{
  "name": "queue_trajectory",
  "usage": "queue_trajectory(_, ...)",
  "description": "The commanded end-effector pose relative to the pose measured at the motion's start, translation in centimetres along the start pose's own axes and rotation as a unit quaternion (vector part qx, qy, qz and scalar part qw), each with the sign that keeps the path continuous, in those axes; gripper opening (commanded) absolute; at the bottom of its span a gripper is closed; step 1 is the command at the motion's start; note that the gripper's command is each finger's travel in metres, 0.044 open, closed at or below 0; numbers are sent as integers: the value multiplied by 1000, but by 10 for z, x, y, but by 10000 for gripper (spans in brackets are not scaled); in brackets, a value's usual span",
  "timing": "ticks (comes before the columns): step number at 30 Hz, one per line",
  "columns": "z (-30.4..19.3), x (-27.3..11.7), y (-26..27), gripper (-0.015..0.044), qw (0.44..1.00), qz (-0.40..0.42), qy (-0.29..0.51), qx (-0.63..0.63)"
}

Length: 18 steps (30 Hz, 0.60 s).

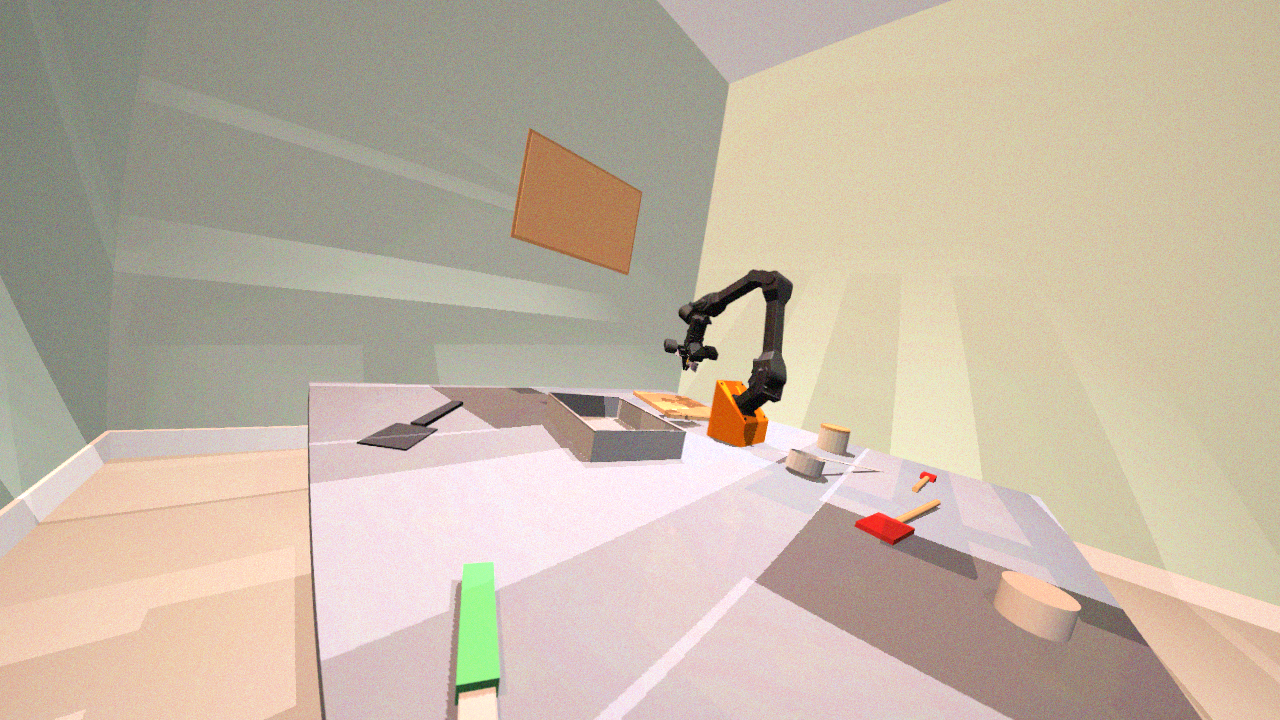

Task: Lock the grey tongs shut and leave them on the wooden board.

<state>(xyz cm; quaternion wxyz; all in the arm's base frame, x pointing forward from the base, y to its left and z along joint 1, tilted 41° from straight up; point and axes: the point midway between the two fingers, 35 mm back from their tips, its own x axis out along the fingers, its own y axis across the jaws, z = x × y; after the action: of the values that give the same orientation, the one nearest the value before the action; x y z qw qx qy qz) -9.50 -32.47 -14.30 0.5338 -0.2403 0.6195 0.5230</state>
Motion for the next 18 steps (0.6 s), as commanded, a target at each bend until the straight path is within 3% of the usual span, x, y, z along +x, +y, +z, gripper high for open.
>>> queue_trajectory(1,2,-1,0,-150,999,2,36,-3)
queue_trajectory(18,14,-6,3,-150,989,5,151,-3)
